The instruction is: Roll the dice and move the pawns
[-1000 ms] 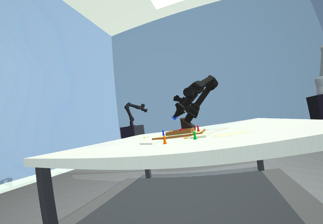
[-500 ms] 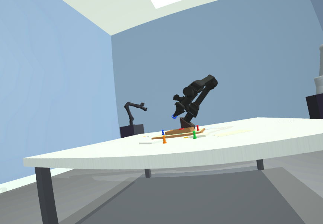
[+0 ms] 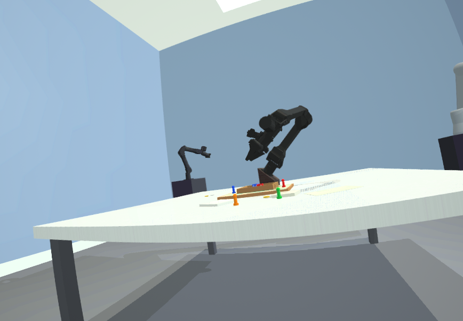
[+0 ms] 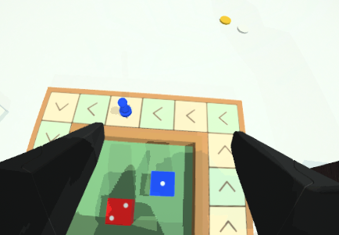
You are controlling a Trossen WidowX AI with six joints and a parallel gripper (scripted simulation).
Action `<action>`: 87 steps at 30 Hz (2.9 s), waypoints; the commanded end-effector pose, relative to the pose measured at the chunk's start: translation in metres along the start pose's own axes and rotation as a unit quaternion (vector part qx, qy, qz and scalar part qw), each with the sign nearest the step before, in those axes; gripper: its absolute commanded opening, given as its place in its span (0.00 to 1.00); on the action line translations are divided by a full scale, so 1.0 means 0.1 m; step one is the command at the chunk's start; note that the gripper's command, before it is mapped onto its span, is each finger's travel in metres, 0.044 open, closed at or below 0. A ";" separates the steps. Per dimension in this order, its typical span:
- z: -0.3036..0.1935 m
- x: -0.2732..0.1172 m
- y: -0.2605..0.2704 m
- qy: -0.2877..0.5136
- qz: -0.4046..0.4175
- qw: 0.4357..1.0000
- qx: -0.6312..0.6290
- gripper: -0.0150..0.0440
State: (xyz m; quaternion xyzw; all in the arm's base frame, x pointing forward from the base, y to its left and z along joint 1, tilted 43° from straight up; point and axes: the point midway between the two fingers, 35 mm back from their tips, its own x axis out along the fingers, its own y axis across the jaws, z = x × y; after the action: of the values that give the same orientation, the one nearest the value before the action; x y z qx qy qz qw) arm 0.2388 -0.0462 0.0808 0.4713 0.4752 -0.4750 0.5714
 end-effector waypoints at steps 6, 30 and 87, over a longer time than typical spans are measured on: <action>-0.05 0.16 -0.05 0.147 -0.039 0.988 -0.028 1.00; -1.02 -0.33 0.51 0.363 0.174 0.829 -0.388 0.59; -1.74 -0.19 0.59 0.356 0.218 0.776 -0.473 0.30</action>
State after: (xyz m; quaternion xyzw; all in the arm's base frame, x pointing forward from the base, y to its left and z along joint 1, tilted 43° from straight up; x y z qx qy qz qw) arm 0.2803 0.1332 0.0885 0.3656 0.6917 0.1500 0.6045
